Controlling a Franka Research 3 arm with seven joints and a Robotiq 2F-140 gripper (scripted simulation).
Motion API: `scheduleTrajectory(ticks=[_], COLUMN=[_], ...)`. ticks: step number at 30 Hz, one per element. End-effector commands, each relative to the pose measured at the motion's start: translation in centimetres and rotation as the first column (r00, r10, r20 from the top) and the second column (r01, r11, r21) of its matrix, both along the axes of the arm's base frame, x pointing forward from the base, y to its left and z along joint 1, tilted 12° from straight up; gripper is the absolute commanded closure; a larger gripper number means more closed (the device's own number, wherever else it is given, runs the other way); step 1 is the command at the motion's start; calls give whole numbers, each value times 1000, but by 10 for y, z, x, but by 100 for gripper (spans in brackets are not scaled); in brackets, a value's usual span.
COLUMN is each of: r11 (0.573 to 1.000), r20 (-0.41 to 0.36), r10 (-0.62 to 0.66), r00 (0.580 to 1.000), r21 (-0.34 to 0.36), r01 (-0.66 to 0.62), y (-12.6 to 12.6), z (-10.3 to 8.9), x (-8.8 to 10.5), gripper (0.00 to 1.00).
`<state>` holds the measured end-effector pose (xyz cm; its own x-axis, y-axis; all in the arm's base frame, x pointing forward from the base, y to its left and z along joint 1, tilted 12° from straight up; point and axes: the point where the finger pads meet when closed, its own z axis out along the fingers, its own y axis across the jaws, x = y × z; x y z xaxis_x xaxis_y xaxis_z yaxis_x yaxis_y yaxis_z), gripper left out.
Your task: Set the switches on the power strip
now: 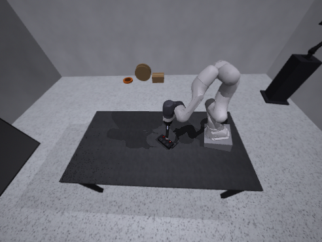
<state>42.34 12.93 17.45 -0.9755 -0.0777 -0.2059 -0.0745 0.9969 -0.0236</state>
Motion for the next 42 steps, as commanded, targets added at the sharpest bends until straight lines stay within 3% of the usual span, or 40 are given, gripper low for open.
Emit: scheduleTrajectory(ticks=[1, 33, 35, 37, 40, 42], r11=[997, 997, 1000, 976, 952, 935], r20=[-5, -5, -2, -4, -22, -39], r10=[80, 75, -12, -216, -298, -343], r00=[997, 997, 1000, 976, 954, 938], r21=[-17, -16, 1, 43, 66, 76], r01=[-80, -75, 12, 216, 299, 345], y=[-2, -2, 2, 10, 24, 27], z=[0, -1, -7, -23, -47, -54], x=[-1, -1, -1, -4, -9, -11], gripper=[0, 0, 0, 0, 0, 0])
